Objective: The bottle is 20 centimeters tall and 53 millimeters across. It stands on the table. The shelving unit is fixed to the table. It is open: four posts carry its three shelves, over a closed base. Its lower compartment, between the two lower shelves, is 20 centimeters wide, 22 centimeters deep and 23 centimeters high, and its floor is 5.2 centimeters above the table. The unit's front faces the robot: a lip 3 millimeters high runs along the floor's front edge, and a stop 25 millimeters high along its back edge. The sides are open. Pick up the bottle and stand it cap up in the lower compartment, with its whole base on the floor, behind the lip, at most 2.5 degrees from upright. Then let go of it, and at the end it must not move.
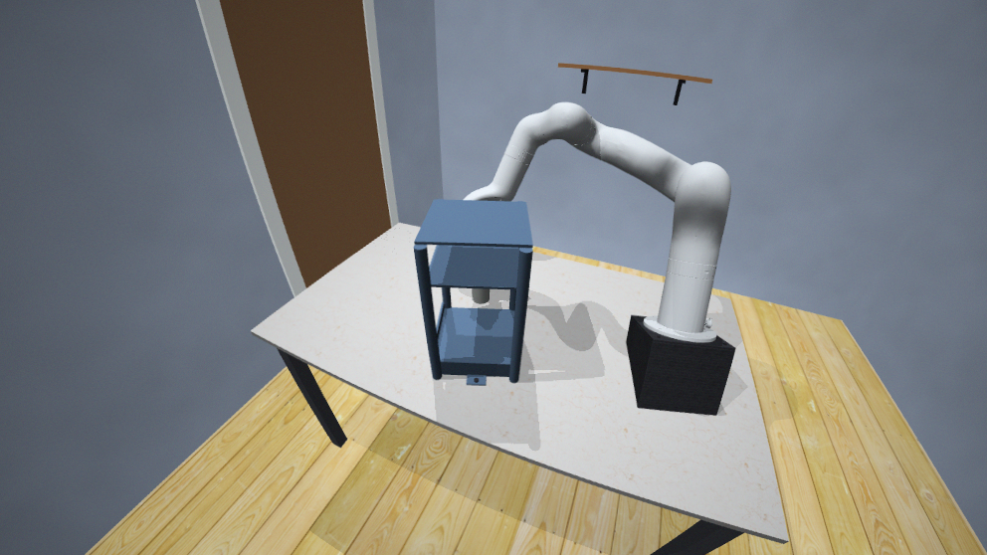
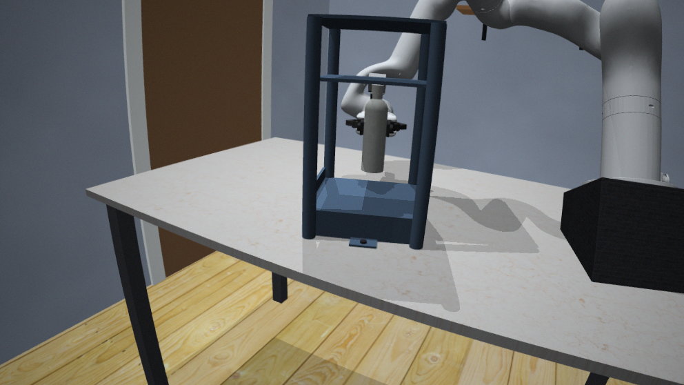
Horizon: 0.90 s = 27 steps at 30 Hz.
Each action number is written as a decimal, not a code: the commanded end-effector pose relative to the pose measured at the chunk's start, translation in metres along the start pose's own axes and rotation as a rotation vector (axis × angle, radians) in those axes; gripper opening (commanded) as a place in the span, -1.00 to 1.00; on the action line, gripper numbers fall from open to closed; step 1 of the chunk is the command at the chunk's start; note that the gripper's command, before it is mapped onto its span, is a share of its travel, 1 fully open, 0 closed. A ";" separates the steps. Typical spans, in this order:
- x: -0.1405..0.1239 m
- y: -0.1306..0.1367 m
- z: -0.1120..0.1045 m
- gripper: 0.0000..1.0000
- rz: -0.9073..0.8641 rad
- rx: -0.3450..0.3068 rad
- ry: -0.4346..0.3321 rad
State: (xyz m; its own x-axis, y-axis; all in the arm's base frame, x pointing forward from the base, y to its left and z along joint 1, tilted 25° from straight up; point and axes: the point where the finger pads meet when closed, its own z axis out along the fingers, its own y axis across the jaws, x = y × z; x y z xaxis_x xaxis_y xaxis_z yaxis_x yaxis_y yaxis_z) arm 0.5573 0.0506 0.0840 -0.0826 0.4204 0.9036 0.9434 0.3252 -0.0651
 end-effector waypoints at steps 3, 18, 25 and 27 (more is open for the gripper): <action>0.001 0.001 0.019 -1.00 -0.002 0.000 0.000; 0.001 0.001 0.055 -1.00 -0.002 0.000 0.000; 0.001 0.001 0.066 -1.00 -0.002 0.000 0.000; 0.001 0.001 0.068 -1.00 -0.002 0.000 0.000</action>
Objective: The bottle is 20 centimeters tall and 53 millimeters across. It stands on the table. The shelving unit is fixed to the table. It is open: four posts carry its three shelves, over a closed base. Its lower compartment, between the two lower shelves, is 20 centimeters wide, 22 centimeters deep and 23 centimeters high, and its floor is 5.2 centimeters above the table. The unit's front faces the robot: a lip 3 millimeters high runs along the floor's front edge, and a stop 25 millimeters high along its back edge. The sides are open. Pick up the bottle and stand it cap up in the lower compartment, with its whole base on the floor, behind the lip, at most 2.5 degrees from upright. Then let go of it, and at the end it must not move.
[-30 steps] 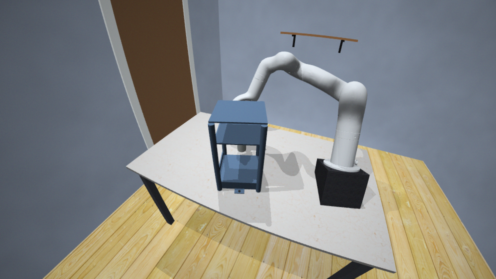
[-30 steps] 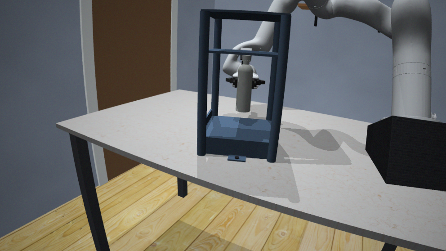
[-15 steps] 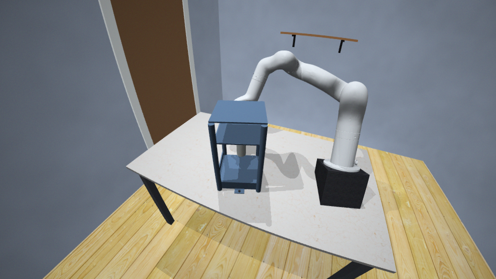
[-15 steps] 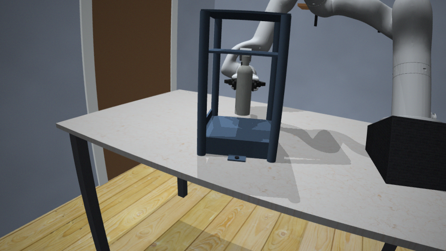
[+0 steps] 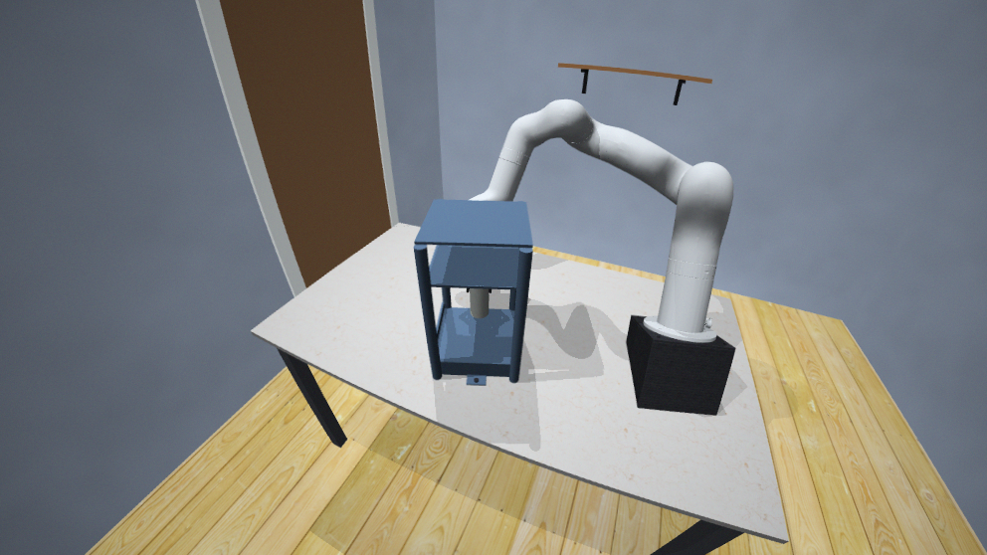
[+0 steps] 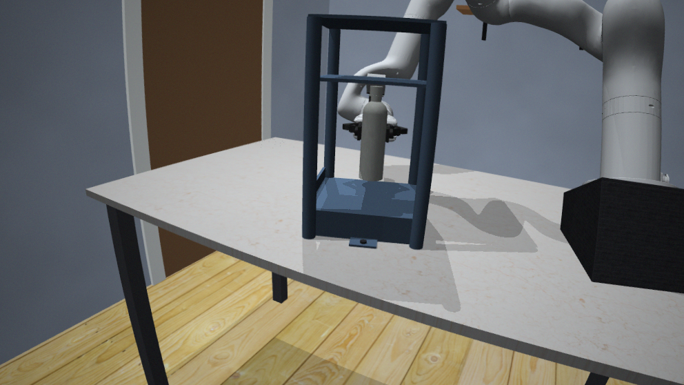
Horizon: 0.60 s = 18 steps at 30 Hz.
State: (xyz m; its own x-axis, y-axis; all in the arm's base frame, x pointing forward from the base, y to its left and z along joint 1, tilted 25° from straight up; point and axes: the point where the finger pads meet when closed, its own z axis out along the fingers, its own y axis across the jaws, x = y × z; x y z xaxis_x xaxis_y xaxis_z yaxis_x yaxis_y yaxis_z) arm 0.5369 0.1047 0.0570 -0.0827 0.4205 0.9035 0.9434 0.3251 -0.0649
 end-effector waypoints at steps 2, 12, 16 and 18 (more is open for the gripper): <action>0.001 0.001 0.006 -1.00 -0.002 0.000 0.000; 0.001 0.001 0.008 -1.00 -0.002 0.000 0.000; 0.001 0.001 0.008 -1.00 -0.002 0.000 0.000; 0.001 0.001 0.008 -1.00 -0.002 0.000 0.000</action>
